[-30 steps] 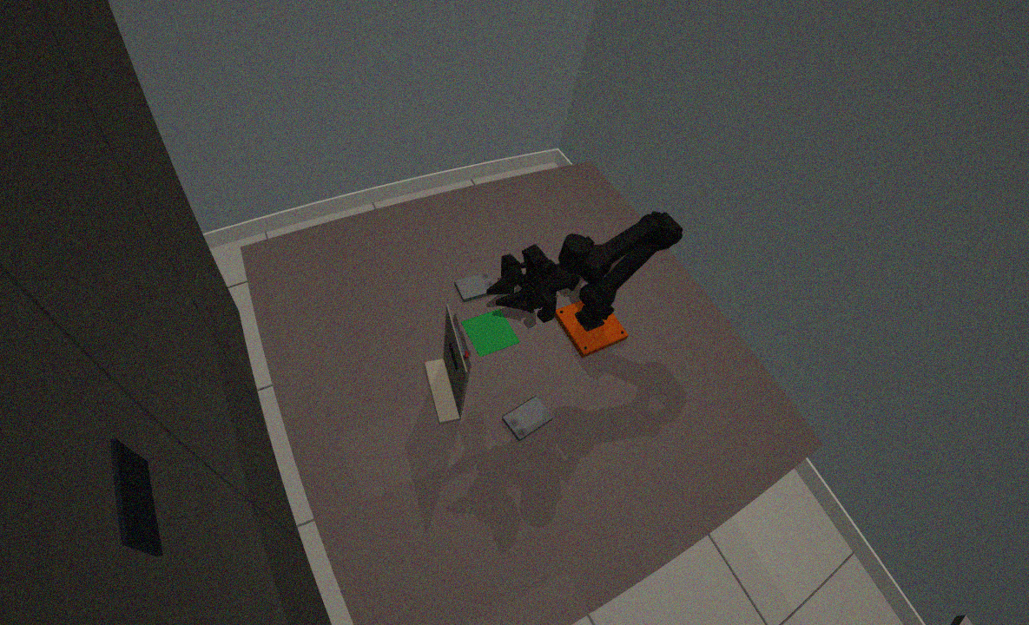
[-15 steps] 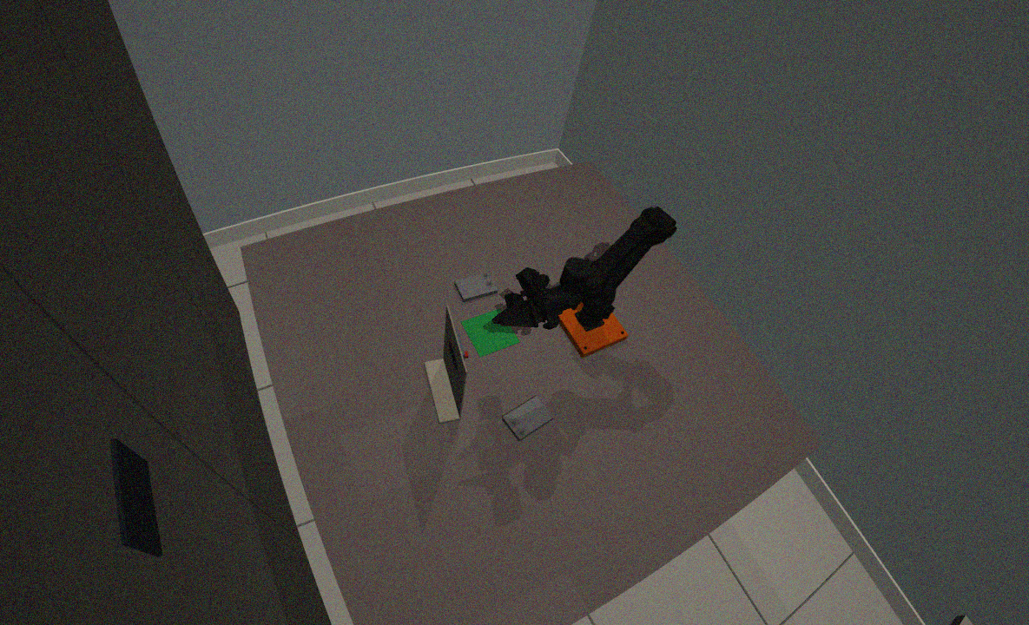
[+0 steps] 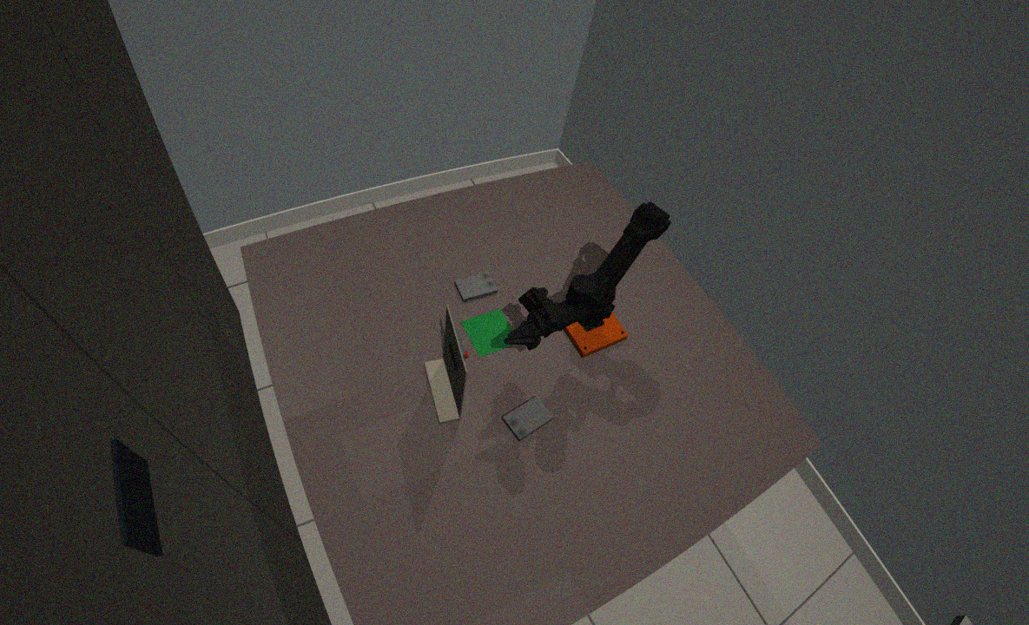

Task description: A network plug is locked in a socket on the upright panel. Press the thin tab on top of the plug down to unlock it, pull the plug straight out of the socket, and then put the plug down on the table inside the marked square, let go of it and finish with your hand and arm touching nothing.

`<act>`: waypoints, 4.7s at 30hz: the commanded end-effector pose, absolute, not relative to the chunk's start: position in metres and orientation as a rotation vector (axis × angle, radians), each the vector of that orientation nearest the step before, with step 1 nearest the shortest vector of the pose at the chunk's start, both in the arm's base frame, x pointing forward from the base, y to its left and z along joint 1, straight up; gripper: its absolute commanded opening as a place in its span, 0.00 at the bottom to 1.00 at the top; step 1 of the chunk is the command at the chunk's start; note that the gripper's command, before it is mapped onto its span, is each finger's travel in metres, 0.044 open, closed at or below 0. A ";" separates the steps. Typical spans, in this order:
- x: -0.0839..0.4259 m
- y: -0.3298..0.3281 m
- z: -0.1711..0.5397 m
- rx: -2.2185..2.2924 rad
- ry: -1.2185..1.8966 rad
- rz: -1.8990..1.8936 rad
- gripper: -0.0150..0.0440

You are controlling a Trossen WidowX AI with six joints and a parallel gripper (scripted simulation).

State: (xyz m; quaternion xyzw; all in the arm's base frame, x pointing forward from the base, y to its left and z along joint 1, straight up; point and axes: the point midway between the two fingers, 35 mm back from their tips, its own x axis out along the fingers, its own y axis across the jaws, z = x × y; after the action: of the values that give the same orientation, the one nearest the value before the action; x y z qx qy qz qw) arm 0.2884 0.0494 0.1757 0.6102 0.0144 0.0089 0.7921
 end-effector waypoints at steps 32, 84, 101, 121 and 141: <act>0.310 0.048 0.149 1.582 0.043 0.042 0.52; 0.387 0.030 0.147 1.574 0.030 0.064 0.47; 0.387 0.030 0.147 1.574 0.030 0.064 0.25; 0.375 0.032 0.147 1.574 0.031 0.064 0.25; 0.363 0.035 0.146 1.575 0.032 0.063 0.25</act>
State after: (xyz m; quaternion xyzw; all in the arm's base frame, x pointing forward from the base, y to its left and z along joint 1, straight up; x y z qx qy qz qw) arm 0.3659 0.0353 0.1449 0.7092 0.0172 0.0275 0.7042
